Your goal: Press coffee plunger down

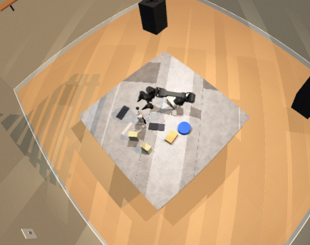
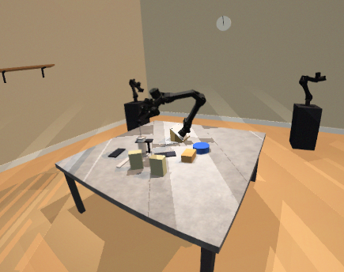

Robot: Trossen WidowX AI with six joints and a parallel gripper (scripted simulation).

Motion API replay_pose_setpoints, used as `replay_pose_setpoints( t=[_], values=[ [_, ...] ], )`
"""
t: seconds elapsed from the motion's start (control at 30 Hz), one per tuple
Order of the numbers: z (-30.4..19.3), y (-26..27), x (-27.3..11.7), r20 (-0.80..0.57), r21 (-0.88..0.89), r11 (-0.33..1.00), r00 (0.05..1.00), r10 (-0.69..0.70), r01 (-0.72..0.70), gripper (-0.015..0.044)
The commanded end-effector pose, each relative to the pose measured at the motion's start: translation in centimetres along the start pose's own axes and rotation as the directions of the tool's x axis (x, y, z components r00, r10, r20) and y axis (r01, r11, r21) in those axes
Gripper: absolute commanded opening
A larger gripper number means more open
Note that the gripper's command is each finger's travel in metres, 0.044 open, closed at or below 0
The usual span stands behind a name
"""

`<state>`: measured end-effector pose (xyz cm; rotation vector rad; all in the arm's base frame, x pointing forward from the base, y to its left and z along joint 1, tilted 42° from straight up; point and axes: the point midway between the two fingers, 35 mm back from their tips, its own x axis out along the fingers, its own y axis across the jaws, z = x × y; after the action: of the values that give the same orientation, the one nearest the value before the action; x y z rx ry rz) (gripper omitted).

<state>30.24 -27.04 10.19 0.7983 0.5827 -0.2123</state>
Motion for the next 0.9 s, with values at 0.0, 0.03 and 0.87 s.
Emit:
replay_pose_setpoints(
  t=[0.0,0.03,0.87],
  values=[
    [-0.3,-0.1,0.7,-0.004,0.009,1.0,1.0,-0.004,0.004,0.044],
    [-0.3,-0.1,0.9,-0.004,0.009,1.0,1.0,-0.004,0.004,0.044],
    [-0.3,0.0,3.6,-0.002,0.008,1.0,1.0,-0.002,0.002,0.0256]
  ],
)
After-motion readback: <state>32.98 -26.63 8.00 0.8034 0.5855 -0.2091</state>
